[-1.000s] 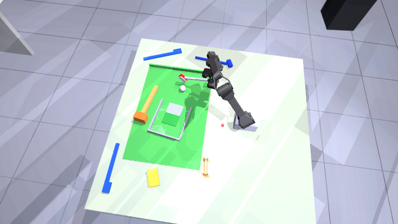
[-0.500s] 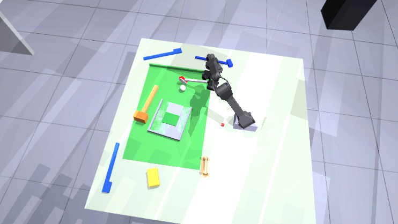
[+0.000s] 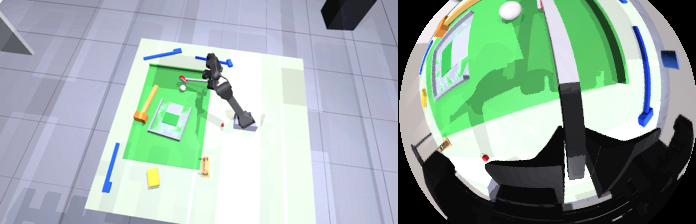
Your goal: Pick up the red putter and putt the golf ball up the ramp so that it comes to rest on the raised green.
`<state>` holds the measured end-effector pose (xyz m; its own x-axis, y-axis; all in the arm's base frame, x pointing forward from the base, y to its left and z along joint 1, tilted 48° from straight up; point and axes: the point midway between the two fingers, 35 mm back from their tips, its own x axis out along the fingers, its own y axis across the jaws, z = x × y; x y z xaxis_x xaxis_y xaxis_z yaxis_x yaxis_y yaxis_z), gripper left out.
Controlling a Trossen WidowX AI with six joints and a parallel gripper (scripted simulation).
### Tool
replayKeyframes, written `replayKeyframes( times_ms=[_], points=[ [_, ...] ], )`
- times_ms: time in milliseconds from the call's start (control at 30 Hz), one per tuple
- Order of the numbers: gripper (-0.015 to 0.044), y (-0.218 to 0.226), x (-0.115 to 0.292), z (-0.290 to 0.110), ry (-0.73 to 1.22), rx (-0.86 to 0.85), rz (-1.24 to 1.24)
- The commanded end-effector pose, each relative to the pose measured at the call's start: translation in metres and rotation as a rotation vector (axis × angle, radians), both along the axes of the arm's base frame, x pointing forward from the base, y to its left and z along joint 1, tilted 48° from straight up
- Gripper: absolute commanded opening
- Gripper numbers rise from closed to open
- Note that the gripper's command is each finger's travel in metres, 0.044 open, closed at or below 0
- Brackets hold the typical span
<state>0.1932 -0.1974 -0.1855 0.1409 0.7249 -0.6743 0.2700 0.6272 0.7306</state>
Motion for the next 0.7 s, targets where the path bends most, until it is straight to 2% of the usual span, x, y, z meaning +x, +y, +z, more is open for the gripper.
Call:
replayKeyframes(
  times_ms=[0,400,667],
  points=[
    [0.0000,-0.010,-0.003,-0.009,-0.004,-0.008,-0.006],
    [0.0000,-0.011,-0.005,-0.015,-0.003,-0.002,-0.011],
    [0.0000,0.042,0.027,0.053,-0.004,-0.004,-0.012]
  ],
)
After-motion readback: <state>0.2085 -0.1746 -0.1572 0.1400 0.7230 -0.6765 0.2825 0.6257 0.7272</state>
